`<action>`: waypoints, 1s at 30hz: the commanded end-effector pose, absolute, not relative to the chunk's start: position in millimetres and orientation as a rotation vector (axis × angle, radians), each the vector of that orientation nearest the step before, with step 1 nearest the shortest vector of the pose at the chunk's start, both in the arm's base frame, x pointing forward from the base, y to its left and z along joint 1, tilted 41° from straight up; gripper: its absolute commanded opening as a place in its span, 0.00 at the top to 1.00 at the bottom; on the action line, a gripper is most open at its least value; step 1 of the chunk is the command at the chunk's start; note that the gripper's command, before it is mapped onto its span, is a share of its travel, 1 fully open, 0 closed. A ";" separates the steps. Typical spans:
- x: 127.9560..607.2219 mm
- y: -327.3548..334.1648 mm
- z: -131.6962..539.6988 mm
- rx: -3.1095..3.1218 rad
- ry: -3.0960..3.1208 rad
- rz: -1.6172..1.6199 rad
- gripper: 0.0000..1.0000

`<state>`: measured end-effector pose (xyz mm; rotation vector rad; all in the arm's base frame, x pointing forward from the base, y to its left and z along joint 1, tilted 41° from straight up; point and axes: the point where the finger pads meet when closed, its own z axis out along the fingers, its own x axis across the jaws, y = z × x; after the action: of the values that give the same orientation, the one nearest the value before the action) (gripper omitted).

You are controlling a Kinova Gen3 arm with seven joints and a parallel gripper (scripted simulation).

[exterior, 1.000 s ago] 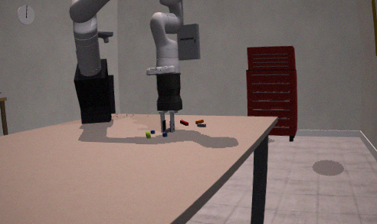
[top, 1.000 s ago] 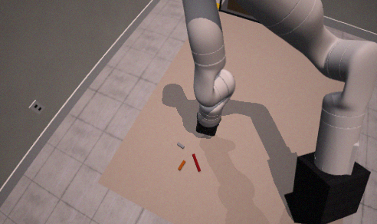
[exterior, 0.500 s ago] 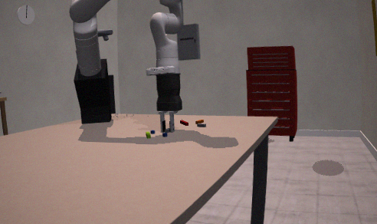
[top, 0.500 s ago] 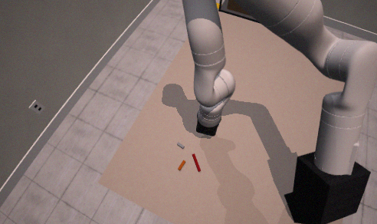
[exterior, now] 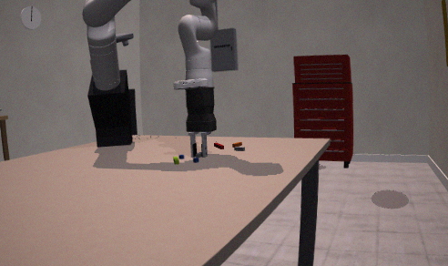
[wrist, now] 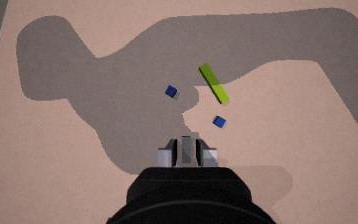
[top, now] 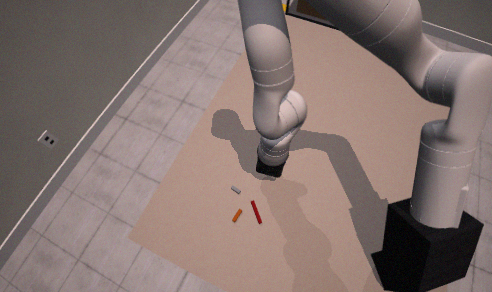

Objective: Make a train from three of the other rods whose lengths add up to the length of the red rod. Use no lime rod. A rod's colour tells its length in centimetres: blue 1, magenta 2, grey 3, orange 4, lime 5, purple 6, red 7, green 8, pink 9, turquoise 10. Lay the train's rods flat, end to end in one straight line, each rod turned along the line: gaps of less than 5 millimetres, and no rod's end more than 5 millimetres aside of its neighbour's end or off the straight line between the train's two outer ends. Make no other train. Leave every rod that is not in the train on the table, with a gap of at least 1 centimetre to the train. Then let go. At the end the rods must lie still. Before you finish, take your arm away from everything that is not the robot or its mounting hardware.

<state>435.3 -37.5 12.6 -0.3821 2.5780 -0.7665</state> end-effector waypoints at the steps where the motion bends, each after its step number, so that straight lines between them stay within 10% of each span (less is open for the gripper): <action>1: 435.4 -36.9 12.8 -0.383 2.577 -0.765 0.46; 4: 435.4 -36.9 12.8 -0.383 2.577 -0.765 0.46; 5: 435.4 -36.9 12.8 -0.383 2.577 -0.765 0.76; 30: 435.4 -36.9 12.8 -0.383 2.577 -0.765 0.76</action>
<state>435.3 -37.5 12.6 -0.3821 2.5780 -0.7665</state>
